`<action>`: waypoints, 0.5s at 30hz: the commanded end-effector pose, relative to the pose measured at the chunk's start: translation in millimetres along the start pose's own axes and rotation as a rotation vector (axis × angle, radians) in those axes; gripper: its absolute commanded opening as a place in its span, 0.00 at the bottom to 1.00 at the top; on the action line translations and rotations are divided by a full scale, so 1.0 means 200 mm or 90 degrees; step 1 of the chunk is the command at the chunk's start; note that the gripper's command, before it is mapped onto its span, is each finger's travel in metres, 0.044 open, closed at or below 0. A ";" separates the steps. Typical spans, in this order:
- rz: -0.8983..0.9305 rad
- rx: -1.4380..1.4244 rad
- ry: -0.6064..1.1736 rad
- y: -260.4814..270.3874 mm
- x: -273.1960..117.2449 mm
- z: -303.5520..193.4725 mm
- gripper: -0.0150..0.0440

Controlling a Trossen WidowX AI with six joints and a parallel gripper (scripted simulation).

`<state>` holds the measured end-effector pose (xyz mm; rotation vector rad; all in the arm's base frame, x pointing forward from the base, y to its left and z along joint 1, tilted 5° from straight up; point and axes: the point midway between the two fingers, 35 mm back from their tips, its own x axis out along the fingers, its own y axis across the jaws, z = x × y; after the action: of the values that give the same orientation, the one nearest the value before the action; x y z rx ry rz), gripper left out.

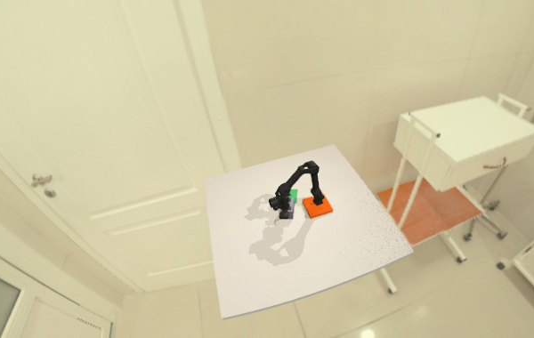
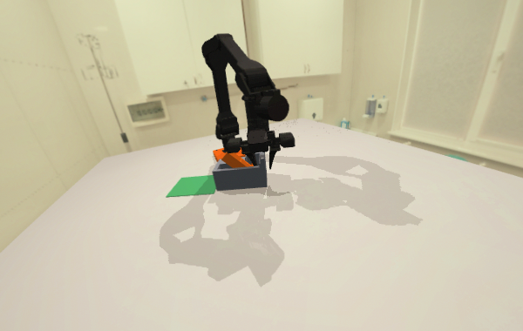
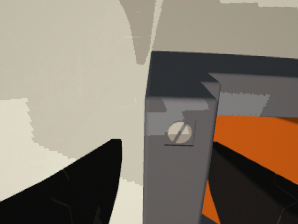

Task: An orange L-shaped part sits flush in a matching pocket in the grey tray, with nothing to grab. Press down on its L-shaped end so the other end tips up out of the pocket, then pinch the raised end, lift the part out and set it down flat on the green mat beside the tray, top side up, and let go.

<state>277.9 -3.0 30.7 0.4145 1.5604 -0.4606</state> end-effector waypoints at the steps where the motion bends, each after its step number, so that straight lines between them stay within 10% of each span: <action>1: -0.006 -0.001 0.005 -0.01 0.01 -0.01 0.56; 15: -0.001 0.000 0.001 0.00 0.00 0.00 0.56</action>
<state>277.3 -3.0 30.1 0.4140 1.5624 -0.4611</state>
